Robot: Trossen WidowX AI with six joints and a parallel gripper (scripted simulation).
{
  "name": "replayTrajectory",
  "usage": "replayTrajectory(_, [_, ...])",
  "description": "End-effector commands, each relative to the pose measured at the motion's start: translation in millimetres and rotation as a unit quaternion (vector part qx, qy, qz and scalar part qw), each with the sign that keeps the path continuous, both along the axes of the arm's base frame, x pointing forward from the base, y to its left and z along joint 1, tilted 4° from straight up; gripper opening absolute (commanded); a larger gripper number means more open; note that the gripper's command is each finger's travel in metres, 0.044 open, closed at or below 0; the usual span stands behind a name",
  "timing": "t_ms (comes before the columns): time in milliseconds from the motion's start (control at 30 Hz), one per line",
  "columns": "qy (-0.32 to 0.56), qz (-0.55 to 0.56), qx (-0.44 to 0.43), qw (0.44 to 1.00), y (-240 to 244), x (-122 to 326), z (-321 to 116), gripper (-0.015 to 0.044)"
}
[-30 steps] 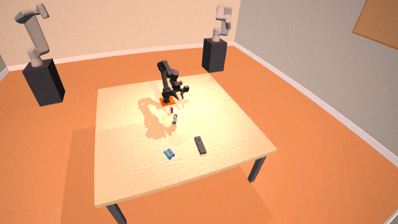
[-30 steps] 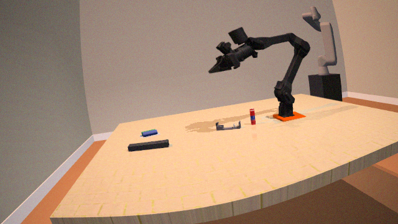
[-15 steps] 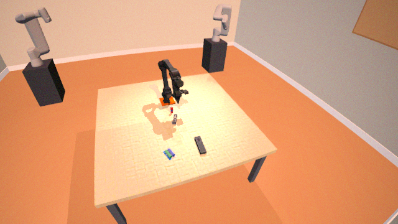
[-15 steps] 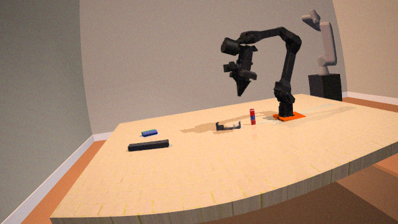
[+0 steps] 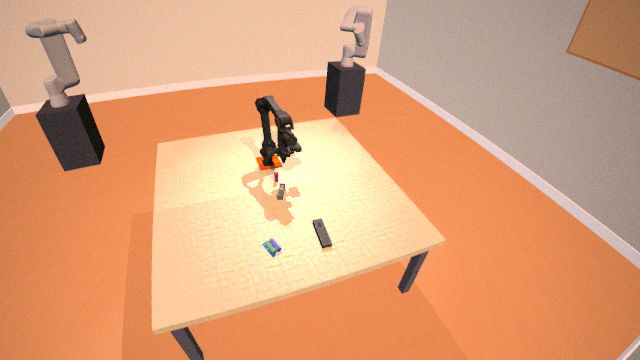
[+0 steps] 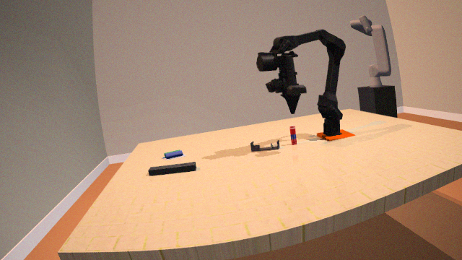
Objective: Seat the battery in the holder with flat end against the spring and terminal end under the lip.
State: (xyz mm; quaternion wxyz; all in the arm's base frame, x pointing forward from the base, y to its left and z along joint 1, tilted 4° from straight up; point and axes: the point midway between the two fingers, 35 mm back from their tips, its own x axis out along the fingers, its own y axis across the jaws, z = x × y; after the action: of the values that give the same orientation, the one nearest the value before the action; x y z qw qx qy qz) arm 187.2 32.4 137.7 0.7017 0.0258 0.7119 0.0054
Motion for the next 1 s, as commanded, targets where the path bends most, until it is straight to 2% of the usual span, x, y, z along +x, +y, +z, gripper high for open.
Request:
replayTrajectory(0, [0.012,-0.003,0.0,1.0,1,-2,-23,0.0])
replayTrajectory(267, [0.012,-0.003,0.0,1.0,3,-7,-72,0.0])
replayTrajectory(967, [0.012,-0.003,-0.001,1.0,-24,-5,-74,0.0])
